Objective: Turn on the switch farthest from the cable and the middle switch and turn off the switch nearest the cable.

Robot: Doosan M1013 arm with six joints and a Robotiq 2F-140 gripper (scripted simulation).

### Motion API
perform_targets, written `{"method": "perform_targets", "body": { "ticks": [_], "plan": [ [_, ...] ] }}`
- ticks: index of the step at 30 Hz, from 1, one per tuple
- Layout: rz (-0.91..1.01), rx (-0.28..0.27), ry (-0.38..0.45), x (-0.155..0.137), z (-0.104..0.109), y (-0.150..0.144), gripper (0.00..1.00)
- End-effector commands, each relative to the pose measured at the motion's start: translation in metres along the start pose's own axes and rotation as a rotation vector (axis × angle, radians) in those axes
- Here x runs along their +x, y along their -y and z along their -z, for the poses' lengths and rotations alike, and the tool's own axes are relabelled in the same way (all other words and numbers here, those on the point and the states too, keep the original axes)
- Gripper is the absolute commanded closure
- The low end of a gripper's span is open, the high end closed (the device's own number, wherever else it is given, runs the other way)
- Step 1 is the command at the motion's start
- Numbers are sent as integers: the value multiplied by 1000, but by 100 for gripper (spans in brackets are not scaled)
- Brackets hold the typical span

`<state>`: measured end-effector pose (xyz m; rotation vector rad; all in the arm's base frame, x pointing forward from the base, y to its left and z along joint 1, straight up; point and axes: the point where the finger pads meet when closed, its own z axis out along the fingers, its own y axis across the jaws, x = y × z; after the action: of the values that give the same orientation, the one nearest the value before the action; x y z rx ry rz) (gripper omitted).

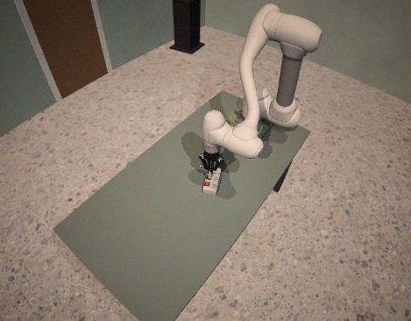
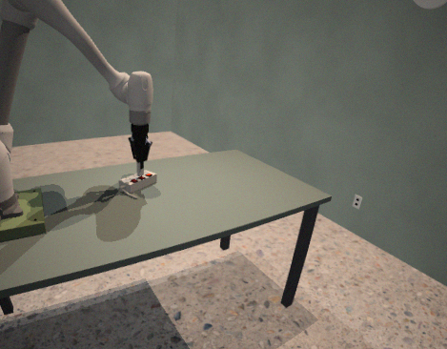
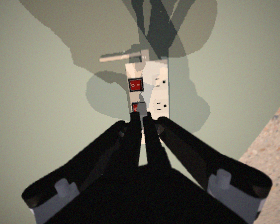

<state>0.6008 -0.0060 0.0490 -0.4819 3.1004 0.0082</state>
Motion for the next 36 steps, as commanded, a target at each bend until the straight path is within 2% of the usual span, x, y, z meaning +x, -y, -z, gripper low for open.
{"method": "perform_targets", "body": {
  "ticks": [1,36],
  "plan": [
    [0,0,0,0,0,0,100],
    [0,0,0,0,-9,0,100]
  ]
}}
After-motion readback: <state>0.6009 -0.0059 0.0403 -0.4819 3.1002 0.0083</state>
